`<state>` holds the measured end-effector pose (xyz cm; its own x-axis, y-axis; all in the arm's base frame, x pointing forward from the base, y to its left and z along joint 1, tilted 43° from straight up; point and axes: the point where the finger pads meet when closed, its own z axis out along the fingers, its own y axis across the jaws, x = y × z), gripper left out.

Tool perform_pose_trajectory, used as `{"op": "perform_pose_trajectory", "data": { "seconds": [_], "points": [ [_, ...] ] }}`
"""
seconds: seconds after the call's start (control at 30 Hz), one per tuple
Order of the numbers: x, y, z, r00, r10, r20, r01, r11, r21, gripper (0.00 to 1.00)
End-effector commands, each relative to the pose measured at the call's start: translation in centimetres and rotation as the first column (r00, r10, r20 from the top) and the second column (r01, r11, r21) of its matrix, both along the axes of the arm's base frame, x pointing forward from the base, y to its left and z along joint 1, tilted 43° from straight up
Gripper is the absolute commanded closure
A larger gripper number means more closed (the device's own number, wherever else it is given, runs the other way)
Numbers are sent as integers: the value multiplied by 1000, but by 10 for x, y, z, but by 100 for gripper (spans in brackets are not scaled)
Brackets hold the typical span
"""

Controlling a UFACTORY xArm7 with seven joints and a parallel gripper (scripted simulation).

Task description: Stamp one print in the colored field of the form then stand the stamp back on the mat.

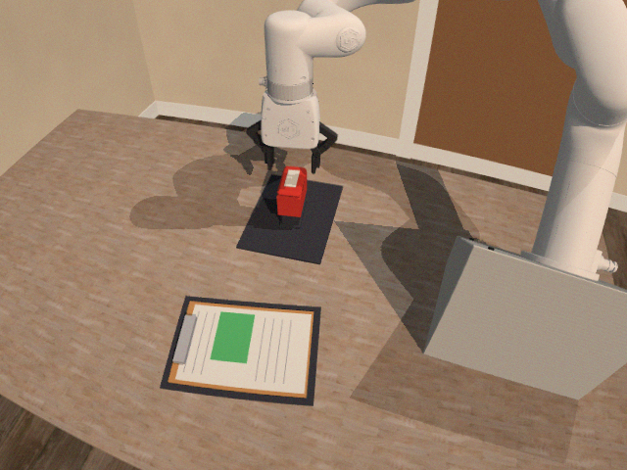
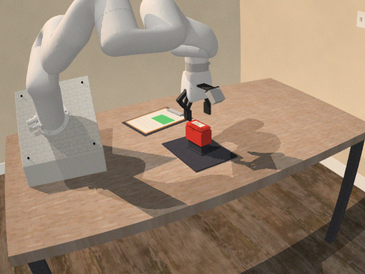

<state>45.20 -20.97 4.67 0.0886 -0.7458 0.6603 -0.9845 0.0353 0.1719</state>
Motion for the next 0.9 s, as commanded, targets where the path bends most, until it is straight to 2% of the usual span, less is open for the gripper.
{"op": "perform_pose_trajectory", "data": {
  "seconds": [0.0, 0.27, 0.57, 0.87],
  "points": [
    [-1, -9, -10, 1000, 2, 3, -2, 1000, 0, 11],
    [-6, -34, -37, 1000, 2, 3, -2, 1000, 0, 11],
    [-9, -46, -51, 1000, 2, 3, -2, 1000, 0, 11],
    [-9, -48, -54, 1000, 2, 3, -2, 1000, 0, 11]
  ]
}}
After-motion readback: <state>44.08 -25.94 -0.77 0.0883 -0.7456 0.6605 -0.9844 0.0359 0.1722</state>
